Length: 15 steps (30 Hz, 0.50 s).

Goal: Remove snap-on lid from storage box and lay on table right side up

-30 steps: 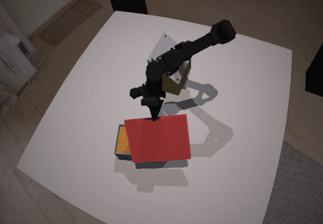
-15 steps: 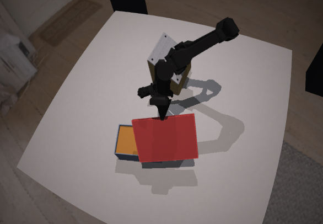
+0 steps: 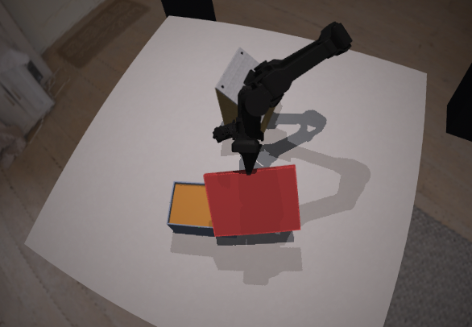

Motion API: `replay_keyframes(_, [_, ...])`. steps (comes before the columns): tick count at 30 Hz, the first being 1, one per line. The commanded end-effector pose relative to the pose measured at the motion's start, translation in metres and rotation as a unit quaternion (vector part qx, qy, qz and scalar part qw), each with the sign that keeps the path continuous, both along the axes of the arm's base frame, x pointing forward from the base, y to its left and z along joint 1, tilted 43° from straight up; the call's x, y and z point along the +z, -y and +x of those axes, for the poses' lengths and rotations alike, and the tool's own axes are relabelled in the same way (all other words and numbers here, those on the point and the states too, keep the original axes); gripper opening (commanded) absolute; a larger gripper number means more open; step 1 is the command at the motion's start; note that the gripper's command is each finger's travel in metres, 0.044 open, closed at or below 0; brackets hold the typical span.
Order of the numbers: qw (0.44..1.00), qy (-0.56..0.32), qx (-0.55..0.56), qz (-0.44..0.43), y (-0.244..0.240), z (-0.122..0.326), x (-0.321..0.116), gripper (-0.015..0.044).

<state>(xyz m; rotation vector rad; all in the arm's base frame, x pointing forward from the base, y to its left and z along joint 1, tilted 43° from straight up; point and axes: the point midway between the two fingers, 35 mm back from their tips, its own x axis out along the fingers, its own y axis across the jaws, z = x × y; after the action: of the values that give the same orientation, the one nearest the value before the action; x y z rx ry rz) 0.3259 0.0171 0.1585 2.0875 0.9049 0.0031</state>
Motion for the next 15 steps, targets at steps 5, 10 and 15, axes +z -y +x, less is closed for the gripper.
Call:
replay_keyframes(5, [1.000,0.001,-0.004,0.000,-0.009,-0.006,0.010,0.0000])
replay_keyframes(10, [1.000,0.001,-0.004,0.000,-0.016,-0.010,0.017,0.0000])
replay_keyframes(15, [1.000,0.001,-0.004,0.000,-0.022,-0.015,0.023,0.0000])
